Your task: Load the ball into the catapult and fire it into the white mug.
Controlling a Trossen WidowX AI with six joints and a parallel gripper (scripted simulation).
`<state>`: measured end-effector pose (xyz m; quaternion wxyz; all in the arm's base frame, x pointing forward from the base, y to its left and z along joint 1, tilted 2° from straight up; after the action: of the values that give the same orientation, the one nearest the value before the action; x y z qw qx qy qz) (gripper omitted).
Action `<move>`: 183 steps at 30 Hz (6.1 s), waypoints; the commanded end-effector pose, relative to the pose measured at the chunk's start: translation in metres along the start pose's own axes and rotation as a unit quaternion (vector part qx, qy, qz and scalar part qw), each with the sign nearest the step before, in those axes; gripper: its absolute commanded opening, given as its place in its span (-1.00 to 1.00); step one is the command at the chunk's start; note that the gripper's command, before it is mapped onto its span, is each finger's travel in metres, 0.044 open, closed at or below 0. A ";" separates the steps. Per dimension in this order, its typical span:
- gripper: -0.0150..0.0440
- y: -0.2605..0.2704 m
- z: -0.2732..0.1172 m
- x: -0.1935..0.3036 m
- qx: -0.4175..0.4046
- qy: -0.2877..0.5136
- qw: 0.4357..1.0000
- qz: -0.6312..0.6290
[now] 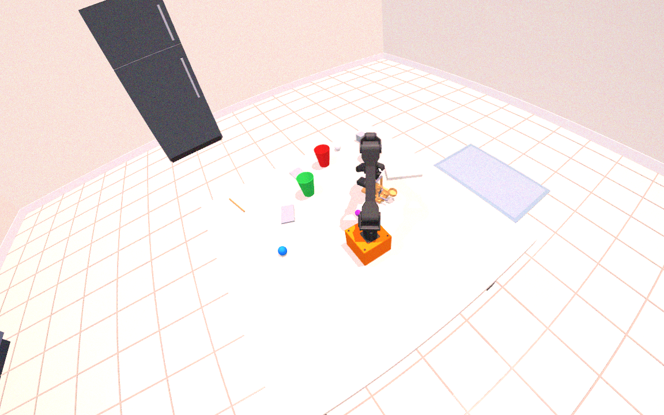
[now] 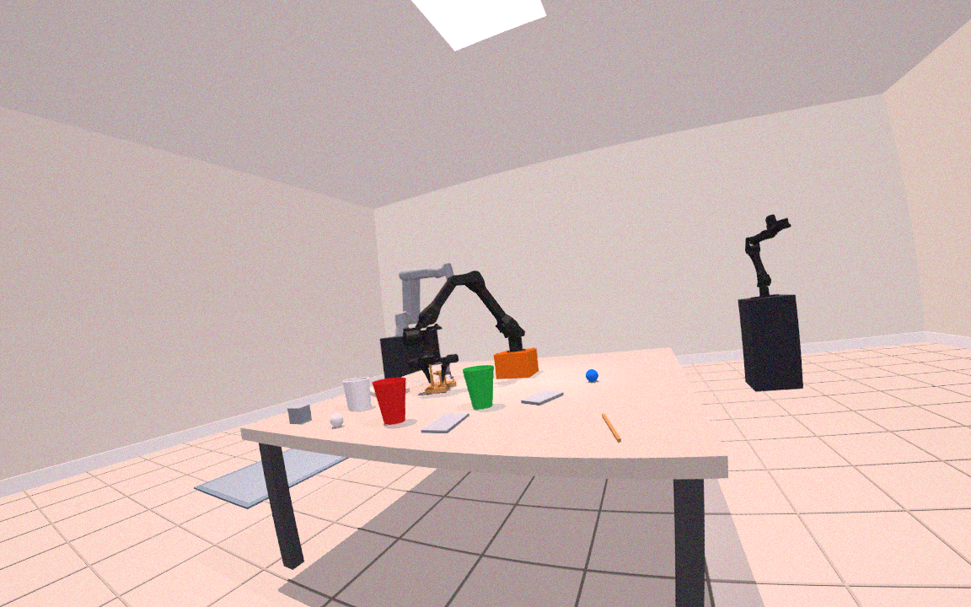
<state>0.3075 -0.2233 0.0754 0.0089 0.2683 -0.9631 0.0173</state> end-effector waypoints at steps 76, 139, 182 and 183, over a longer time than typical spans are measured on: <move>1.00 0.002 -0.003 0.001 0.004 -0.001 1.000 0.003; -0.49 -0.018 -0.046 0.012 0.004 -0.003 0.902 0.432; -0.05 -0.020 -0.002 0.013 0.001 -0.001 0.902 0.433; 0.04 -0.020 -0.002 0.013 0.001 -0.001 0.902 0.433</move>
<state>0.3064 -0.2471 0.0771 -0.0004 -0.1747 -0.9844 0.0198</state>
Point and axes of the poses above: the point midway between the two fingers, 35 mm back from their tips, its own z axis out along the fingers, its own y axis across the jaws, x = y × z, the point moved 10 cm from there along -z, back along the fingers, and after that the axes turned 9 degrees about -z, right-handed, at the moved point
